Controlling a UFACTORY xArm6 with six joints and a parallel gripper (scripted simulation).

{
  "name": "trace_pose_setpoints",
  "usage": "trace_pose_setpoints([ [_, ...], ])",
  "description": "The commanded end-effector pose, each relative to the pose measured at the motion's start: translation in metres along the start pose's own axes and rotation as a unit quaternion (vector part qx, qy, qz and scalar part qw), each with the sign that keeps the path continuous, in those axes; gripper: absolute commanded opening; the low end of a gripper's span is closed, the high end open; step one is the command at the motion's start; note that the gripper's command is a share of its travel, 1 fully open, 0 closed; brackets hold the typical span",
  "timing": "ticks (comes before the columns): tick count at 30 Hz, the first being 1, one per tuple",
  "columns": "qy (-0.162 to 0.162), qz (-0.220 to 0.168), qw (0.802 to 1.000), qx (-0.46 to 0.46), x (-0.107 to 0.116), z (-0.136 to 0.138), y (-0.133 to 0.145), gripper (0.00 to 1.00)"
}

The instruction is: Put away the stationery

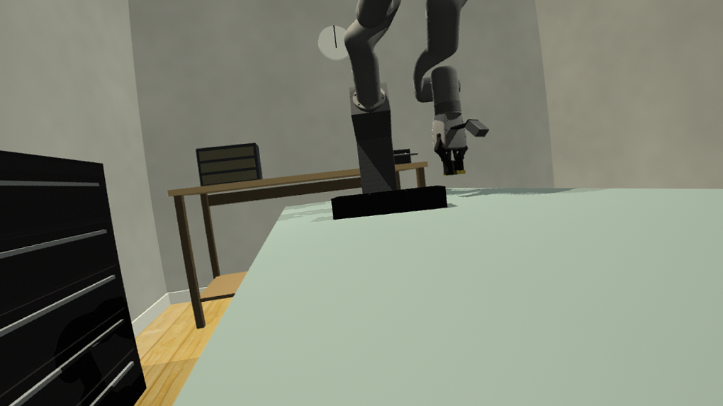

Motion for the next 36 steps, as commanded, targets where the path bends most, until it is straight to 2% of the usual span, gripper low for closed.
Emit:
trace_pose_setpoints([
  [1, 0.0, 0.001, 1.0, 0.0, 0.001, 0.017, -0.005, 0.0],
  [13, 0.0, 0.001, 1.0, 0.0, 0.001, 0.086, -0.024, 0.0],
  [15, 0.0, 0.001, 1.0, 0.0, 0.001, 0.086, -0.024, 0.0],
  [30, 0.0, 0.001, 1.0, 0.0, 0.001, 0.173, -0.048, 0.0],
  [35, 0.0, 0.001, 1.0, 0.0, 0.001, 0.183, -0.051, 0.0],
  [36, 0.0, 0.001, 1.0, -0.025, 0.001, 0.189, -0.053, 0.0],
])
Point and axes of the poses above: the point where the finger pads meet when closed, its own x axis back along the fingers, its own z axis across the jaws, y = z × x, the point moved 8 cm from there along x, back along the fingers, and after that the axes turned 12 degrees about -x, right-handed, at the moved point
